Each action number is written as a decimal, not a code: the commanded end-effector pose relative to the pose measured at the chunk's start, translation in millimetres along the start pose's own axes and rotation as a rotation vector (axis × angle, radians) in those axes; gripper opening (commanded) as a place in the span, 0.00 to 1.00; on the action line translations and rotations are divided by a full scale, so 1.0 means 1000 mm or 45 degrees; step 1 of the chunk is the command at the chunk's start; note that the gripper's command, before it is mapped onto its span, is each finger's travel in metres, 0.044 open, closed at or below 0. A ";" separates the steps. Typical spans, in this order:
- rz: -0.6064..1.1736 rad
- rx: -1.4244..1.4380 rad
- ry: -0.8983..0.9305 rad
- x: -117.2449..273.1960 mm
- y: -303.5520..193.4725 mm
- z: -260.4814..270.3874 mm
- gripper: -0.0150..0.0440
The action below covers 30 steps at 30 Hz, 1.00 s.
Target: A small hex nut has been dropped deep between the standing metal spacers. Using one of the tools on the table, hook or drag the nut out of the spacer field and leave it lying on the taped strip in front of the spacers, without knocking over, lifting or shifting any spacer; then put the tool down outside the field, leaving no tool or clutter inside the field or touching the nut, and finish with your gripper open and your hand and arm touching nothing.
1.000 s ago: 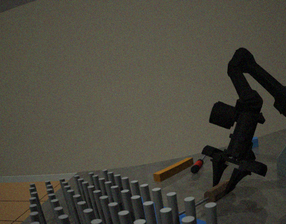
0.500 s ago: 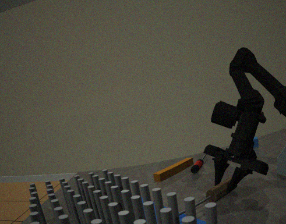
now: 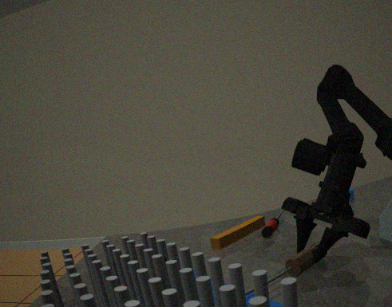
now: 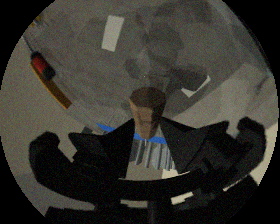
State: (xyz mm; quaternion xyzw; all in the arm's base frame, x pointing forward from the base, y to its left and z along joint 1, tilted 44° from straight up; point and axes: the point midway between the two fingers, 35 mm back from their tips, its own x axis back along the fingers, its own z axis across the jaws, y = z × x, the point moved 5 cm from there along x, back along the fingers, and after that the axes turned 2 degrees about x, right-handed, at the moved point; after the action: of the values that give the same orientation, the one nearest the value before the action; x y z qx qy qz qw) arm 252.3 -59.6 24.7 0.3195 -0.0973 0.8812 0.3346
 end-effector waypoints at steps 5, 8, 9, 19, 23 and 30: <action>0.008 0.007 -0.005 0.002 0.003 -0.001 0.25; 0.008 0.007 -0.005 0.003 0.005 -0.001 0.25; 0.008 0.007 -0.006 0.003 0.005 -0.001 0.25; 0.008 0.006 -0.006 0.006 0.009 -0.001 0.25; 0.008 0.006 -0.006 0.006 0.011 -0.001 0.25; 0.008 0.006 -0.007 0.008 0.013 -0.001 0.25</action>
State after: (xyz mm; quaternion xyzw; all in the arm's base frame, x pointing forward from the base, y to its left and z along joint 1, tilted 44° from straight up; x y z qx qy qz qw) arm 239.9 -65.2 29.1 0.3205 -0.0975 0.8807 0.3347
